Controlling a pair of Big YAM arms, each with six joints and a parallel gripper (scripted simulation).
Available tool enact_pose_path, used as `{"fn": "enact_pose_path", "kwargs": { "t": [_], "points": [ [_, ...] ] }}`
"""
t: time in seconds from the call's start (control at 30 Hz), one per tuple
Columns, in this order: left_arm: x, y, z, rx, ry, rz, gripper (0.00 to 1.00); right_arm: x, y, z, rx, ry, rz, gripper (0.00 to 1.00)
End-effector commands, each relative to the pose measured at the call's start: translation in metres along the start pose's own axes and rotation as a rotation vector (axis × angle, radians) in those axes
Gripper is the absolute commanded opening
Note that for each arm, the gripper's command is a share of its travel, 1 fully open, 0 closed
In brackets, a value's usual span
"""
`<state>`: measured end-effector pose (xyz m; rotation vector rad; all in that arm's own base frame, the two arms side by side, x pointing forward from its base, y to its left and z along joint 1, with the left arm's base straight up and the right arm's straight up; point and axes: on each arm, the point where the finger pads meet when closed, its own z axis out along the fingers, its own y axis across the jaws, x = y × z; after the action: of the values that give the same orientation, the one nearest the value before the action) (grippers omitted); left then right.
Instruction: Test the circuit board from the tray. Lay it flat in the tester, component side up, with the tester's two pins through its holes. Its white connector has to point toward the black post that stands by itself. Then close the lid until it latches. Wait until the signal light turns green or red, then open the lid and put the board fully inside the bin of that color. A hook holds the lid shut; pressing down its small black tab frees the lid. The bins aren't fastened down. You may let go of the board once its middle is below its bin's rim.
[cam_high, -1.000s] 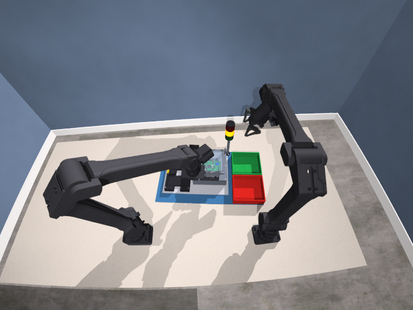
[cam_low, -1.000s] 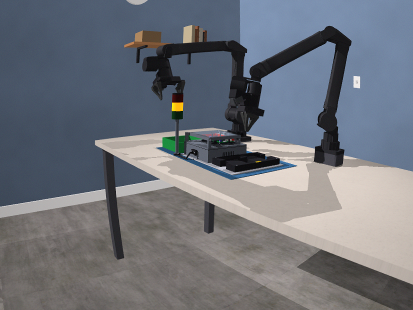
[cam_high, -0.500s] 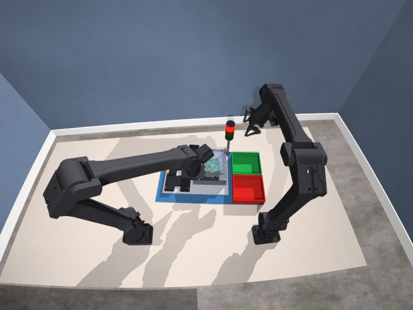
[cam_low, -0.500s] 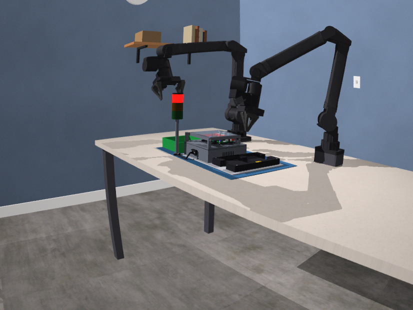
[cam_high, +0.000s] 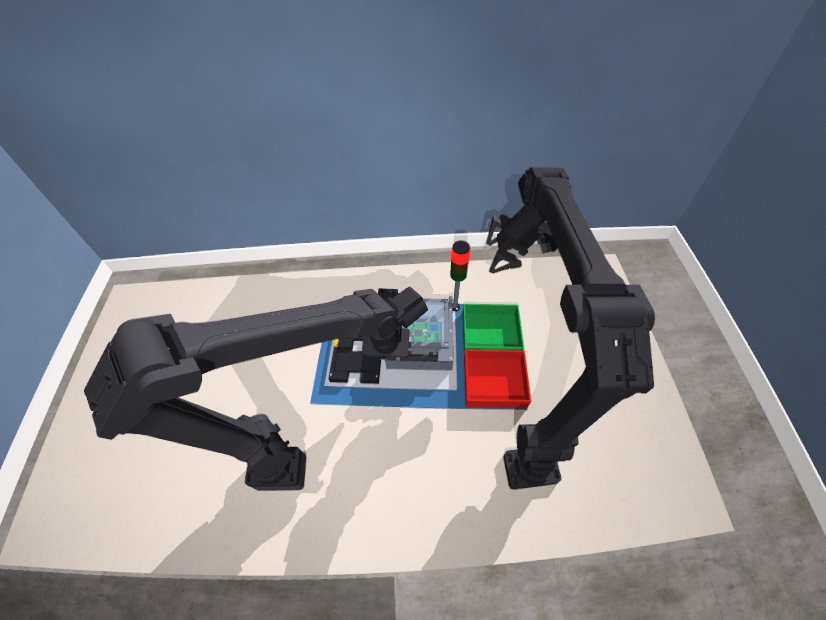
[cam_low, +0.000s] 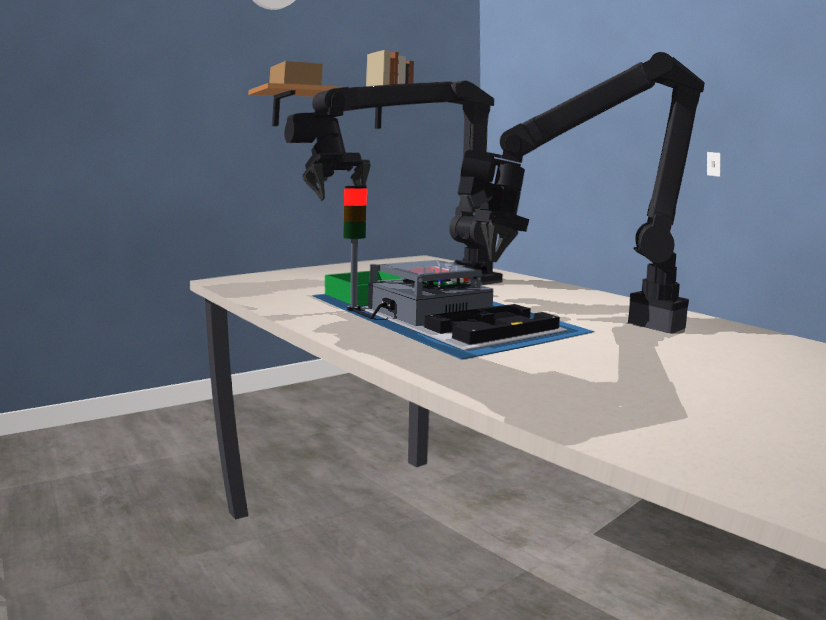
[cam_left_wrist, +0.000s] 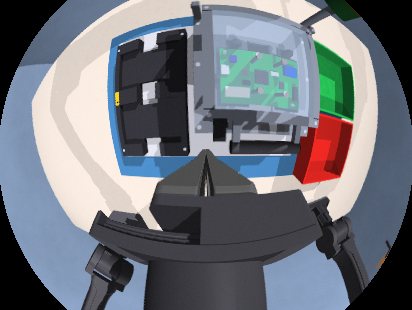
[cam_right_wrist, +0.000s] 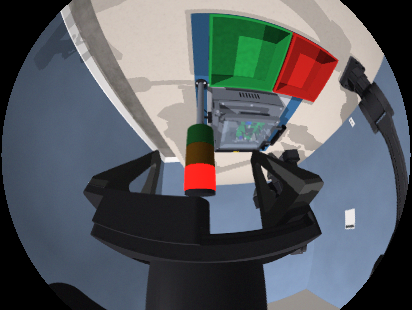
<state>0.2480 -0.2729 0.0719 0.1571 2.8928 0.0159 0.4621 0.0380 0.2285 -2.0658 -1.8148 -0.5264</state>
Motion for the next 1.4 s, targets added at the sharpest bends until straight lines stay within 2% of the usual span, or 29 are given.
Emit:
{"fn": "enact_pose_path", "kwargs": {
  "t": [0.0, 0.6, 0.73, 0.8, 1.13, 1.37],
  "points": [
    [-0.021, -0.019, -0.009, 0.040, -0.038, -0.027, 0.00, 0.007, 0.010, -0.007, -0.019, 0.002, -0.012, 1.00],
    [-0.024, -0.022, -0.007, 0.046, -0.043, -0.029, 0.00, 0.007, 0.010, -0.007, -0.019, 0.002, -0.012, 1.00],
    [0.002, 0.004, -0.007, 0.020, -0.019, -0.022, 0.00, 0.007, 0.010, -0.007, -0.019, 0.002, -0.012, 1.00],
    [-0.007, -0.003, -0.014, 0.037, -0.035, -0.027, 0.00, 0.007, 0.010, -0.007, -0.019, 0.002, -0.012, 1.00],
    [-0.008, -0.004, -0.014, 0.040, -0.038, -0.028, 0.00, 0.007, 0.010, -0.007, -0.019, 0.002, -0.012, 1.00],
    [-0.006, -0.007, 0.002, 0.025, -0.024, -0.024, 0.00, 0.007, 0.010, -0.007, -0.019, 0.002, -0.012, 1.00]
  ]
}}
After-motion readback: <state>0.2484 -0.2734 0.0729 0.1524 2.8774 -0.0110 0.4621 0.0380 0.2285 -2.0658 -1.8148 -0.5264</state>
